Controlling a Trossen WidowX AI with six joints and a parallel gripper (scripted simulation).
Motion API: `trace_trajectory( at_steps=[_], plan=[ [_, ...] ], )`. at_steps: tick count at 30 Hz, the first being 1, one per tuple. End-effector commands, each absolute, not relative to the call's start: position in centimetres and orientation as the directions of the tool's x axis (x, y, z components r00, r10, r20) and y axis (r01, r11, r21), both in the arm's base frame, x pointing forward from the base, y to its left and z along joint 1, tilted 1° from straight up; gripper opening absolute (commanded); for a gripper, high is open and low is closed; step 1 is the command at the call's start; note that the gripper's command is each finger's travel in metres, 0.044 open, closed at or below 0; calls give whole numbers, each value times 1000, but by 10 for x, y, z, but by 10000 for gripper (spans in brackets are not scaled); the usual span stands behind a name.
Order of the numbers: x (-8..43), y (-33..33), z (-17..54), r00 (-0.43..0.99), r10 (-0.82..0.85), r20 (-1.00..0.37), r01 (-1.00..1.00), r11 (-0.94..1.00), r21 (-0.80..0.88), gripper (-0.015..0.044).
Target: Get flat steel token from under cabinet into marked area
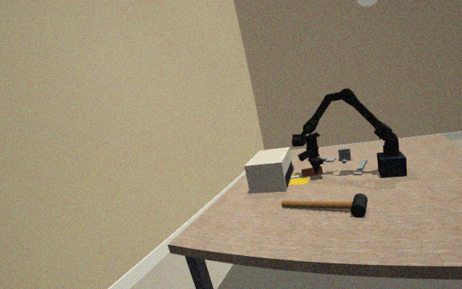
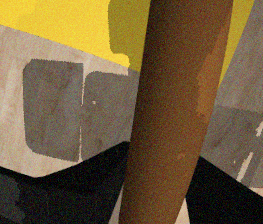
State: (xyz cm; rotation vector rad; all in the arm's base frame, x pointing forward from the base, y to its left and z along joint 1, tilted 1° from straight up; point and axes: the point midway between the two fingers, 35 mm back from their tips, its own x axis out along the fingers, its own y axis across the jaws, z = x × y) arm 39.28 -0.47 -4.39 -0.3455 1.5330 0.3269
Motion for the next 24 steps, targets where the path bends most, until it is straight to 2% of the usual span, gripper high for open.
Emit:
trace_trajectory(
  at_steps=[1,24],
  plan=[
    [389,3,-45,9,-1,-1000,-422,906,-5,0],
    [380,4,-45,8,-1,-1000,-422,906,-5,0]
  ],
)
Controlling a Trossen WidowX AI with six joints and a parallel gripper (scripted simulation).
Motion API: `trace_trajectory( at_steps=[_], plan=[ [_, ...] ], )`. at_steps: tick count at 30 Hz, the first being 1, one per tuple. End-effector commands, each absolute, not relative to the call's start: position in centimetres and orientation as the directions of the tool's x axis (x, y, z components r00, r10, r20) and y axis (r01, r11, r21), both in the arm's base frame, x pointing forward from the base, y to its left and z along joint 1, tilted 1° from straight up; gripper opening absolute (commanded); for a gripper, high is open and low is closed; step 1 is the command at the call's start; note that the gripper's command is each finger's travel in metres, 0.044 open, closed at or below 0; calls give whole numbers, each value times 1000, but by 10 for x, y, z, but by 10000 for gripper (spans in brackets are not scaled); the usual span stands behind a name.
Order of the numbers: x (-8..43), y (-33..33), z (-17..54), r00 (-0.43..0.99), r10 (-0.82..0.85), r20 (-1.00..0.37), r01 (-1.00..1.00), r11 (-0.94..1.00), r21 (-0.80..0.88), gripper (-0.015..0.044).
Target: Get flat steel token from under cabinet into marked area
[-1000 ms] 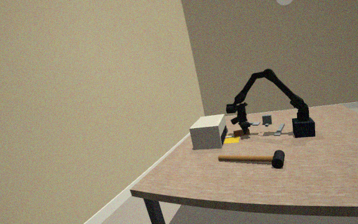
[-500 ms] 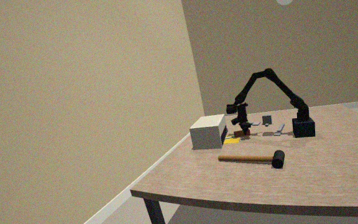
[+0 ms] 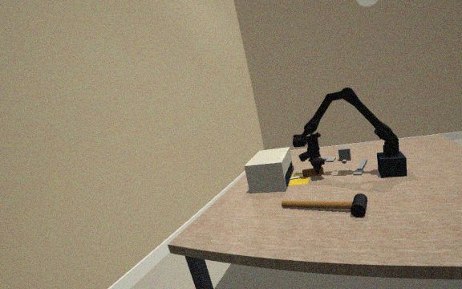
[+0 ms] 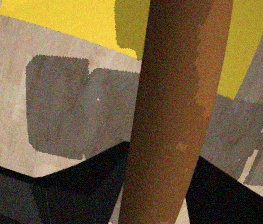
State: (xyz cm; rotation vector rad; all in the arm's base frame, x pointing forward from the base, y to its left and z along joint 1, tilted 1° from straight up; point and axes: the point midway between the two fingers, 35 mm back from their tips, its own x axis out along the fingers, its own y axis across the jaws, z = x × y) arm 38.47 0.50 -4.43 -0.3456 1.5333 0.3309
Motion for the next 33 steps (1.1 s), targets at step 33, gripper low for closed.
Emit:
trace_trajectory(
  at_steps=[33],
  plan=[
    [348,-13,-46,6,-2,-1000,-422,906,-5,0]
  ],
)
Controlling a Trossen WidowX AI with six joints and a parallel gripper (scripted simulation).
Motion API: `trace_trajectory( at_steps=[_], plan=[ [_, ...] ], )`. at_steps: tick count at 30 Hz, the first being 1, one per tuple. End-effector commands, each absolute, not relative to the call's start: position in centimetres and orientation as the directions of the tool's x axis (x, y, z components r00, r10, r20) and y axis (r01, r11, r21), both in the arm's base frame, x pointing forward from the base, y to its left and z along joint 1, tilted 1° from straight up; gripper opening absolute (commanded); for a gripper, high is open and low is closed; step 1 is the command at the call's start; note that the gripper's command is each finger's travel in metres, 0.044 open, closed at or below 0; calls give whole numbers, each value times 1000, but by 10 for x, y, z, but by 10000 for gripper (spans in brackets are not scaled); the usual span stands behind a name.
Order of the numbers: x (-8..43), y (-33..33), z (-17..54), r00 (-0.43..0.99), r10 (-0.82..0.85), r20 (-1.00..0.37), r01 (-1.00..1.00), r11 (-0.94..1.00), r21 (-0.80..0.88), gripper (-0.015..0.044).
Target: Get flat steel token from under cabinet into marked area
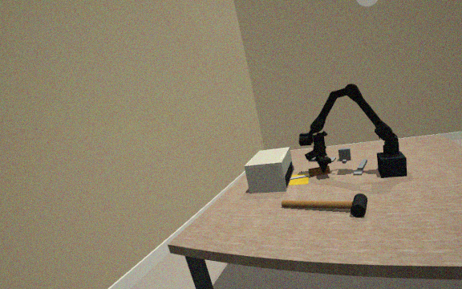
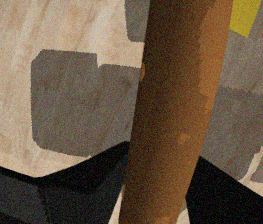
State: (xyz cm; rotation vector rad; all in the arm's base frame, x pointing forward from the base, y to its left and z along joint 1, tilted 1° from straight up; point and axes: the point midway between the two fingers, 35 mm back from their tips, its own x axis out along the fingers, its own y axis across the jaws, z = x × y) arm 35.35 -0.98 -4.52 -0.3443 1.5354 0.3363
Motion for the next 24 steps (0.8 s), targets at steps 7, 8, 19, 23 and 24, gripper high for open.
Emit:
trace_trajectory(
  at_steps=[7,8,19,23,24],
  plan=[
    [341,-16,-46,5,-3,-1000,-422,906,-5,0],
    [340,-17,-46,5,-3,-1000,-422,906,-5,0],
    [329,-22,-47,4,-3,-1000,-422,906,-5,0],
    [325,-24,-47,4,-3,-1000,-422,906,-5,0],
    [323,-25,-47,4,-3,-1000,-422,906,-5,0]
  ],
)
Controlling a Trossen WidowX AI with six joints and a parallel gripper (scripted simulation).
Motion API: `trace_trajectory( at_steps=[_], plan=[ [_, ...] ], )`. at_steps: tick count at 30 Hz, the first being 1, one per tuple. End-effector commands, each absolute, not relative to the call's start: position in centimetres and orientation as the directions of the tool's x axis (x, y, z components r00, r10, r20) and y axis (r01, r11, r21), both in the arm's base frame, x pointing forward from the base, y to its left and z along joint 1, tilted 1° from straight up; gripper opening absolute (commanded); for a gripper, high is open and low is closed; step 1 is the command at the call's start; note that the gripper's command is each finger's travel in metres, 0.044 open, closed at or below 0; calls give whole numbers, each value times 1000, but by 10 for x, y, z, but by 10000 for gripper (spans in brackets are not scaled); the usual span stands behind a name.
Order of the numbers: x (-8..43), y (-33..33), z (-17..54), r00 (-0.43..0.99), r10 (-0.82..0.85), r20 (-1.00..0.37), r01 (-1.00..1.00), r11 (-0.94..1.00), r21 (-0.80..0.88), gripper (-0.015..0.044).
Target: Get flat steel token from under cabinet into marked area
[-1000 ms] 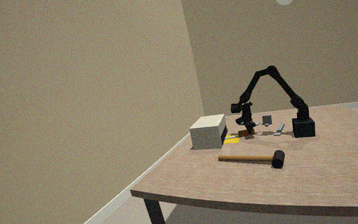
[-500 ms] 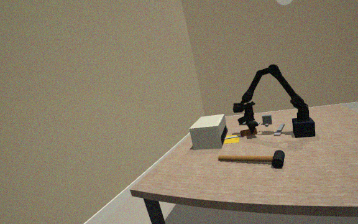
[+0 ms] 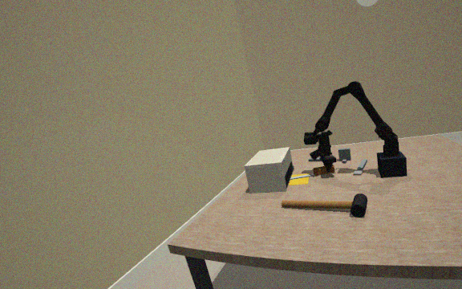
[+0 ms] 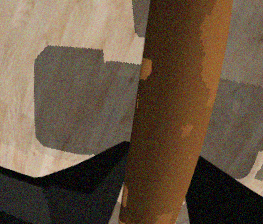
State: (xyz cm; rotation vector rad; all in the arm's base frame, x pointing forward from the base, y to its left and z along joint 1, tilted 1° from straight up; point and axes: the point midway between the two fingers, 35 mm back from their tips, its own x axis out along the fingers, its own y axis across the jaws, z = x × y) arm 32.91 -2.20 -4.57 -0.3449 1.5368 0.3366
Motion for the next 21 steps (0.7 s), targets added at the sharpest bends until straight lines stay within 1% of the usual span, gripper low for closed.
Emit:
trace_trajectory(
  at_steps=[1,21],
  plan=[
    [322,-25,-47,4,-3,-1000,-422,906,-5,0],
    [300,-37,-47,2,-4,-1000,-422,906,-5,0]
  ],
)
